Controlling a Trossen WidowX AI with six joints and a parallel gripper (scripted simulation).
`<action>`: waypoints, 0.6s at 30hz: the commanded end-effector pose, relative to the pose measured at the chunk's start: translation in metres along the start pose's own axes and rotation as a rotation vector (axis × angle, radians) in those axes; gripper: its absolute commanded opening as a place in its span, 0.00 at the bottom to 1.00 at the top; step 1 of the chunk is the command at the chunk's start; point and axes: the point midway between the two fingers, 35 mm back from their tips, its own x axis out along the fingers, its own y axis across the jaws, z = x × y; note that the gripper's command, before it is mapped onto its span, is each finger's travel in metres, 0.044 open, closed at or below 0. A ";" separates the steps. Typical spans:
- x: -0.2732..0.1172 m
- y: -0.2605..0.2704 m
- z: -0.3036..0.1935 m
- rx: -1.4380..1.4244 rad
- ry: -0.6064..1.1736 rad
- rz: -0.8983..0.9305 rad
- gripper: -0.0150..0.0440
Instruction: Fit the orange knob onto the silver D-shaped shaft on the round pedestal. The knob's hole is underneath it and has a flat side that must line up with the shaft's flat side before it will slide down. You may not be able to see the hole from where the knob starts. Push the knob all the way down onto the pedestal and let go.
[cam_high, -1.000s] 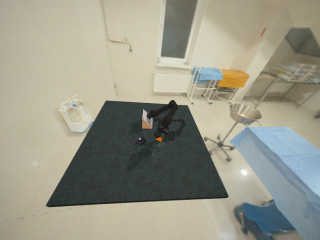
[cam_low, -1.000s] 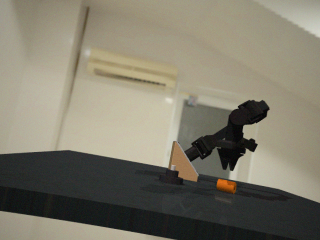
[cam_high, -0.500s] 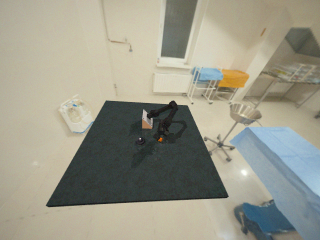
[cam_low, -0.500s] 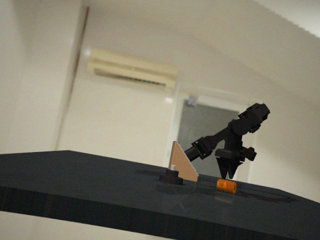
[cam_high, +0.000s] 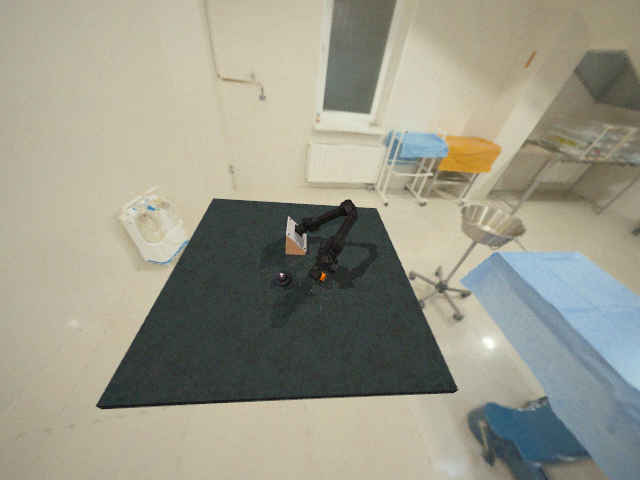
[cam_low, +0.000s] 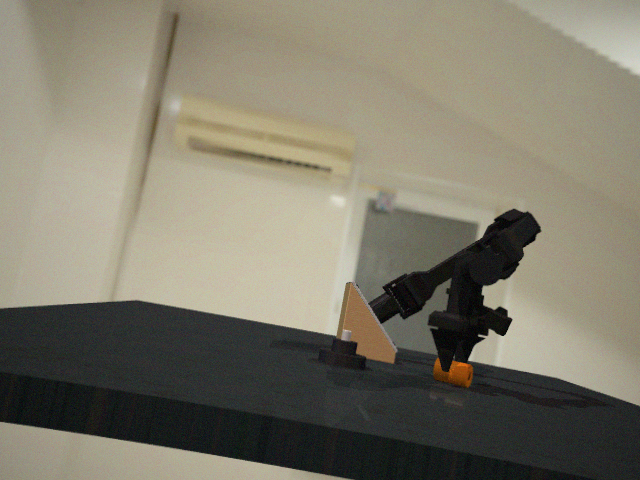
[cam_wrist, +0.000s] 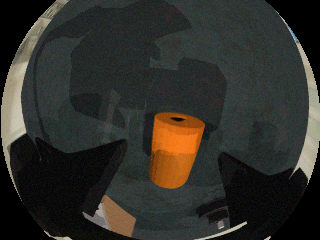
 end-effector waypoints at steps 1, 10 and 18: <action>0.007 0.001 0.000 0.004 -0.002 0.004 1.00; 0.012 0.002 0.000 0.003 -0.003 0.005 0.87; 0.012 0.002 0.000 0.003 -0.003 0.005 0.66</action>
